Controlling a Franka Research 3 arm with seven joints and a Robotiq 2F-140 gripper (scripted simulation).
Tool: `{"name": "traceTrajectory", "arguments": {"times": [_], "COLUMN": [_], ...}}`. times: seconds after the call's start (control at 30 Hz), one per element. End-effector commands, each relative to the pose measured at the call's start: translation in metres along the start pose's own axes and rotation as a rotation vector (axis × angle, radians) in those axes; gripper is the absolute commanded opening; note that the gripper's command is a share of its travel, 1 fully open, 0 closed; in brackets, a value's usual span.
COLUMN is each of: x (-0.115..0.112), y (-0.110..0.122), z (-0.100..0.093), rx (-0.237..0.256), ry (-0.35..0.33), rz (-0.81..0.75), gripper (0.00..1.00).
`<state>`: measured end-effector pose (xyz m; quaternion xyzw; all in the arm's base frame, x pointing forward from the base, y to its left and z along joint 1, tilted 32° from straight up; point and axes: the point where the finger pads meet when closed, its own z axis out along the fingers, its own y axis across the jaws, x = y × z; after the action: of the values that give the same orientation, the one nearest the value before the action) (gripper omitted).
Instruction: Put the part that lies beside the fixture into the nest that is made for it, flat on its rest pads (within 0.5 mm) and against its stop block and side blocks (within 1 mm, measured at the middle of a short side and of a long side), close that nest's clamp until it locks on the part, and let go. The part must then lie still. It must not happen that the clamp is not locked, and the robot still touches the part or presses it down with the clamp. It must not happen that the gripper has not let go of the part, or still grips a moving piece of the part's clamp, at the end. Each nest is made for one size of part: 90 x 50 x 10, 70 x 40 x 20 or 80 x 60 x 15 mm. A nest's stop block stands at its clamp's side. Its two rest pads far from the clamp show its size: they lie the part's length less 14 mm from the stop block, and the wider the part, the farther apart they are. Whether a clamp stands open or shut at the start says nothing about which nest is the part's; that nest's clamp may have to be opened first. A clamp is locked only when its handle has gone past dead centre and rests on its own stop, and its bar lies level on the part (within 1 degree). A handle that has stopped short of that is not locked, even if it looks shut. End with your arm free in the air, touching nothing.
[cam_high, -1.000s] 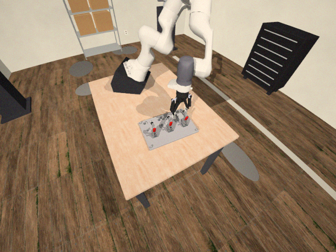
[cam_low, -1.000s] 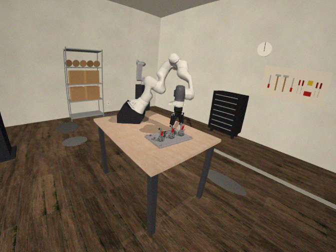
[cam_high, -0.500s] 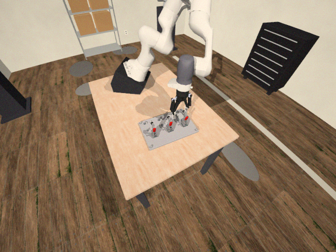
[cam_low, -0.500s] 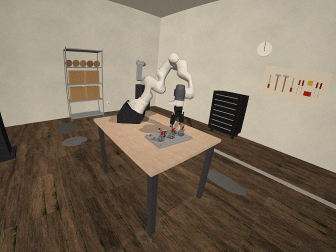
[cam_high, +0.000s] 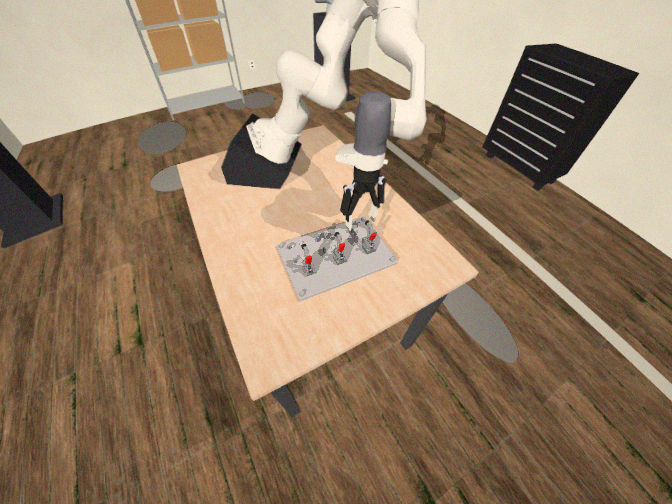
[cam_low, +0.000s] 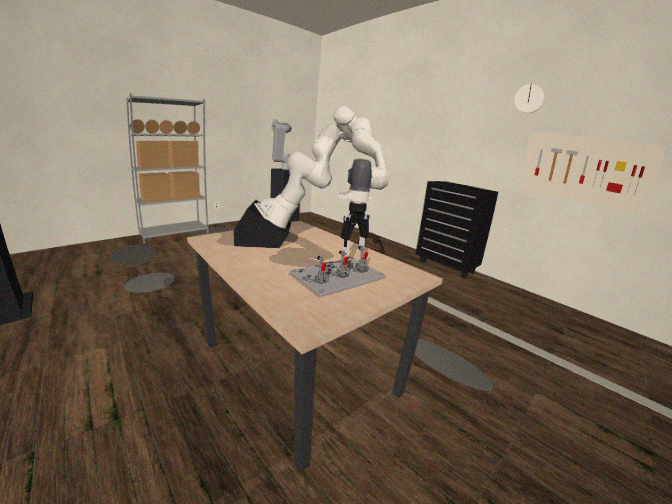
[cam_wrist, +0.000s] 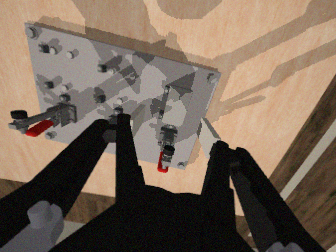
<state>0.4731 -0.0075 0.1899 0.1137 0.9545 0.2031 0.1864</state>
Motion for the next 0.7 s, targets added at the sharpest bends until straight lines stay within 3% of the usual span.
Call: {"name": "traceTrajectory", "arguments": {"times": [0.0, 0.67], "x": [0.0063, 0.0063], "y": [0.0022, 0.0021], "z": [-0.0079, -0.0117], "rx": [-0.009, -0.009], "ry": [0.021, 0.021], "rz": [0.020, 0.020], "gripper": [0.58, 0.58]}}
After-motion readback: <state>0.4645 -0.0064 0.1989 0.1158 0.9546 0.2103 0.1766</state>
